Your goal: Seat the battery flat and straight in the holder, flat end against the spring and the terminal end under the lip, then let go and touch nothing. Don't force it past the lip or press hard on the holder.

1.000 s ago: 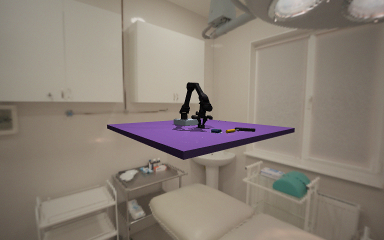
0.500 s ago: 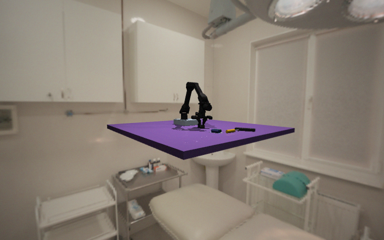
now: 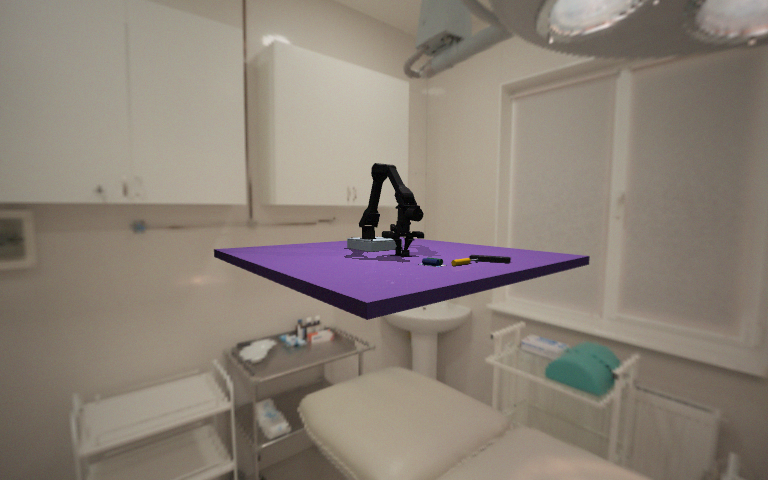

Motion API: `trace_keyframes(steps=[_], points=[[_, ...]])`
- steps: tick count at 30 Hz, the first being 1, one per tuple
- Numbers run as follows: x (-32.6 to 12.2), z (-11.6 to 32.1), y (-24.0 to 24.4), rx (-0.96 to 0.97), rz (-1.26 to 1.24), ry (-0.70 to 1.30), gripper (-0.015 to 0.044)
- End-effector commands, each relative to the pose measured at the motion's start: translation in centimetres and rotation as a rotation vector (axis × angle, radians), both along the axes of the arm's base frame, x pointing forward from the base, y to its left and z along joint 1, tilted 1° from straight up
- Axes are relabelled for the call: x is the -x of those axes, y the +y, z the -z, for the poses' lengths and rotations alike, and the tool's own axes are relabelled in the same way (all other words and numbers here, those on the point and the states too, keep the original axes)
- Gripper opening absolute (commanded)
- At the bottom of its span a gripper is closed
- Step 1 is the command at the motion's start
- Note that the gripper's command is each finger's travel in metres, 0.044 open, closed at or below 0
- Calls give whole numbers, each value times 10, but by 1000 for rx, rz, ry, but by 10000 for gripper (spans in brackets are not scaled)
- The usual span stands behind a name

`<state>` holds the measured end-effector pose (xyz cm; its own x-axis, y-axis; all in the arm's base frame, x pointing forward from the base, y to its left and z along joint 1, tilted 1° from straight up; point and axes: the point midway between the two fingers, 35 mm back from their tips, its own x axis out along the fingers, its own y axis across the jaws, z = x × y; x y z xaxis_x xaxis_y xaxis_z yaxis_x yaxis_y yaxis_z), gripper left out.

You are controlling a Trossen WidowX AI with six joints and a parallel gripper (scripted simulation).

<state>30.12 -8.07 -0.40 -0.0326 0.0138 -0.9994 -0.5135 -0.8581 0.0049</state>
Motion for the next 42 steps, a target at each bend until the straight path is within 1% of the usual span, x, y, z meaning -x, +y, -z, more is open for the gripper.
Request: trace_keyframes(steps=[1,14,18,32,34,40,42], points=[[4,0,1,1,6,-2,75],[4,0,1,1,6,-3,75],[4,0,1,1,6,-3,177],[3,-15,1,2,1,-4,177],[4,-19,1,0,1,0,230],[5,-81,1,2,1,-4,387],[6,-88,1,2,1,-4,440]])
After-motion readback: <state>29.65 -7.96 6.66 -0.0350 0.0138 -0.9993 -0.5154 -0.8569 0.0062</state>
